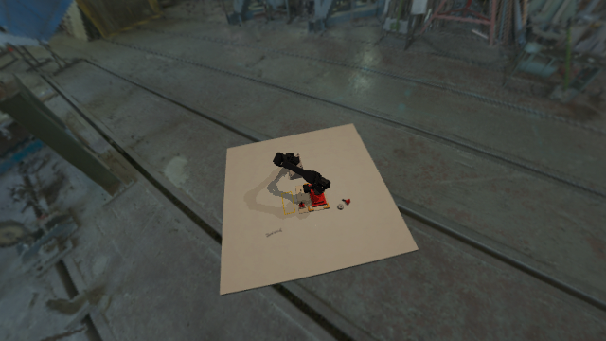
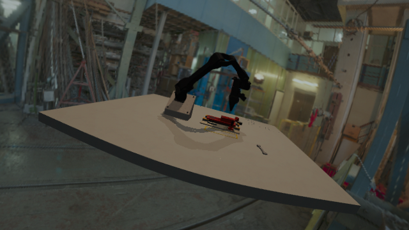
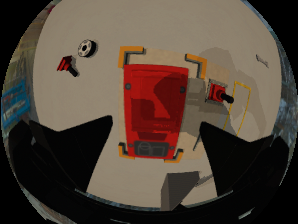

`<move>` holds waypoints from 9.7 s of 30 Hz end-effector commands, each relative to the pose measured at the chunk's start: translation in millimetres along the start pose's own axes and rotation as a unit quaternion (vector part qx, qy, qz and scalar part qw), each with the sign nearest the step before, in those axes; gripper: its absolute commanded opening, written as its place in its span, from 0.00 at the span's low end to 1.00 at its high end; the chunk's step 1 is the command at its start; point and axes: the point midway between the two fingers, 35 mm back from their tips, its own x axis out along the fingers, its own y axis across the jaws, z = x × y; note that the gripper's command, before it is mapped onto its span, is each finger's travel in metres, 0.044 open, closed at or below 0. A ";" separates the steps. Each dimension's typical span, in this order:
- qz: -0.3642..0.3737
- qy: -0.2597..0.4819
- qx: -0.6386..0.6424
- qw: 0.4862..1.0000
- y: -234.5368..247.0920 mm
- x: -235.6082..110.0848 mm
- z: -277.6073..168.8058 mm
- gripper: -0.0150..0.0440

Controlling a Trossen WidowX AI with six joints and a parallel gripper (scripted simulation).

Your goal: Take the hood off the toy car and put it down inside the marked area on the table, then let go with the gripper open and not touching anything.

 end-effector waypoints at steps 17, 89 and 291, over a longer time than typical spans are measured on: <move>-0.006 0.002 -0.008 1.000 1.2 15.2 -0.1 1.00; -0.007 0.002 -0.008 1.000 2.1 63.8 -0.9 1.00; -0.009 0.001 -0.007 1.000 -227.8 38.9 -27.1 0.25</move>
